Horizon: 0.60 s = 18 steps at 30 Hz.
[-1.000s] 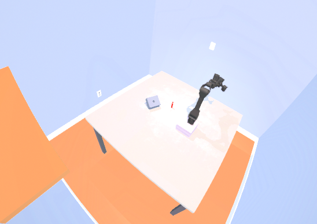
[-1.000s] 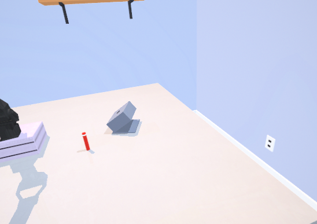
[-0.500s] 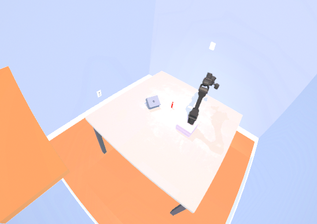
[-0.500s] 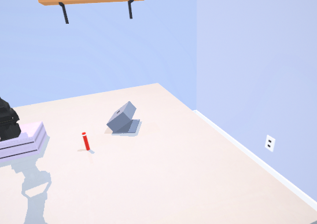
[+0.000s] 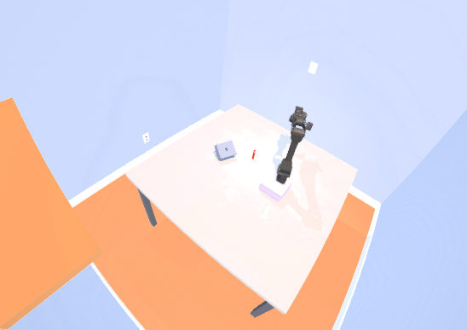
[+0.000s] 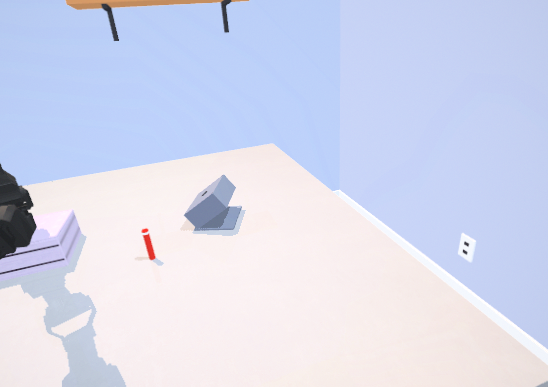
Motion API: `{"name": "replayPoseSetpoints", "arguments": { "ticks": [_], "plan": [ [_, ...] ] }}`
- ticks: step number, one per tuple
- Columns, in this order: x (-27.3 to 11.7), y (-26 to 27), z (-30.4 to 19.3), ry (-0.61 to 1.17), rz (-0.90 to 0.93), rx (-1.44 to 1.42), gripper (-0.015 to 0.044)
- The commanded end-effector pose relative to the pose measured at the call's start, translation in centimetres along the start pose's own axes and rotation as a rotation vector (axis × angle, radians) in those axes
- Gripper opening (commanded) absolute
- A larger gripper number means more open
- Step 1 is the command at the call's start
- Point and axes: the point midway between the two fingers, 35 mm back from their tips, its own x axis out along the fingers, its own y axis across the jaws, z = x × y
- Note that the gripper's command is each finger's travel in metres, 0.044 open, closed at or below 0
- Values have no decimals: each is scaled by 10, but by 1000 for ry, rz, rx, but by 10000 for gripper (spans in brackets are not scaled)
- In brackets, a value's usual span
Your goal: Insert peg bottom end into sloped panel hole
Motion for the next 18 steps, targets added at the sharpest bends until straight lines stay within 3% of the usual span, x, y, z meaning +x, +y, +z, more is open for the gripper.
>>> {"name": "replayPoseSetpoints", "arguments": {
  "ticks": [1, 18],
  "plan": [
    [-8, 25, -15, 48, 66, -33, 440],
    [-58, 102, -81, 242, 271, -219, 440]
  ]
}}
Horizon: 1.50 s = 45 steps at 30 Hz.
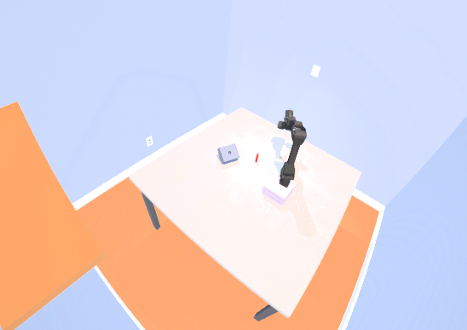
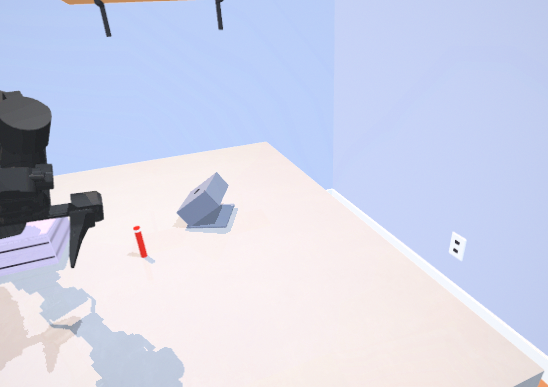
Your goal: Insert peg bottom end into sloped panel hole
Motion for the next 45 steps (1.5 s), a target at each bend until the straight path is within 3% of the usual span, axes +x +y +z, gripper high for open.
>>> {"name": "replayPoseSetpoints", "arguments": {
  "ticks": [1, 24, 45],
  "plan": [
    [-6, 23, -18, 62, 54, -47, 440],
    [-62, 125, -120, 417, 313, -321, 440],
    [-143, 159, -216, 759, 430, -574, 440]
  ]
}}
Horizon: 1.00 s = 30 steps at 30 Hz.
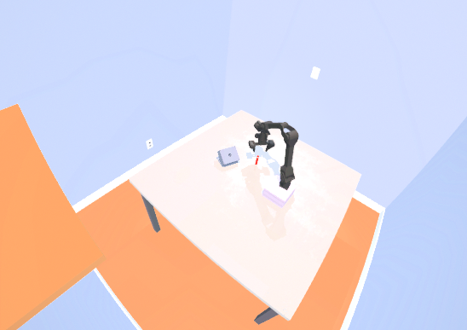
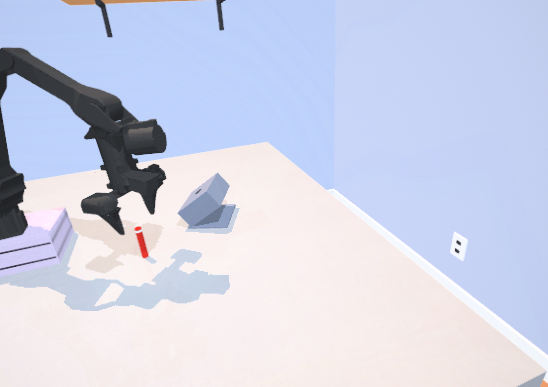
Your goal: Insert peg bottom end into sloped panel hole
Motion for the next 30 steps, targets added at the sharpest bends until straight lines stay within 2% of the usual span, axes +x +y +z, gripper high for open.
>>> {"name": "replayPoseSetpoints", "arguments": {
  "ticks": [1, 11, 30],
  "plan": [
    [1, 15, -18, 71, 17, -30, 440],
    [4, 15, -20, 74, 18, -32, 440],
    [35, 16, -21, 74, 18, -32, 440]
  ]
}}
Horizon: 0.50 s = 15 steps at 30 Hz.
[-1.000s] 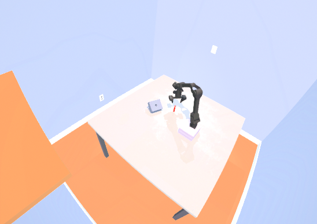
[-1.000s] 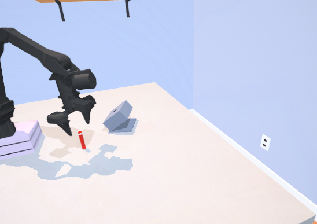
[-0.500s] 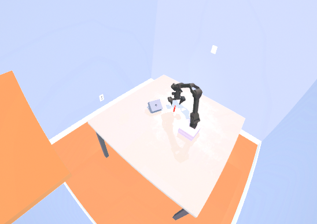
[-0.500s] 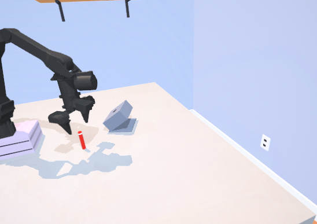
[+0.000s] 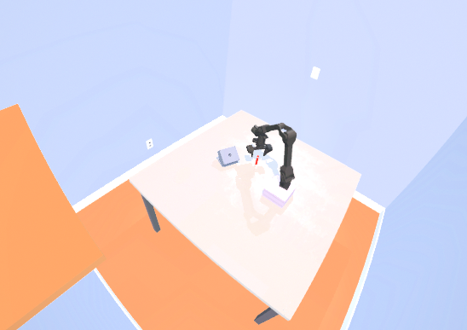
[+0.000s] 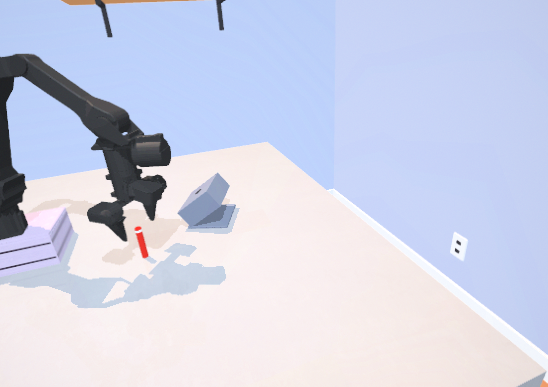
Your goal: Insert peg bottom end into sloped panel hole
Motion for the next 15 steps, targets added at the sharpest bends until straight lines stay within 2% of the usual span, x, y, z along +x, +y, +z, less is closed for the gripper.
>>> {"name": "replayPoseSetpoints", "arguments": {
  "ticks": [1, 15],
  "plan": [
    [9, 0, -1, 7, 3, 5, 440],
    [32, 0, -3, 7, 3, 5, 440]
  ]
}}
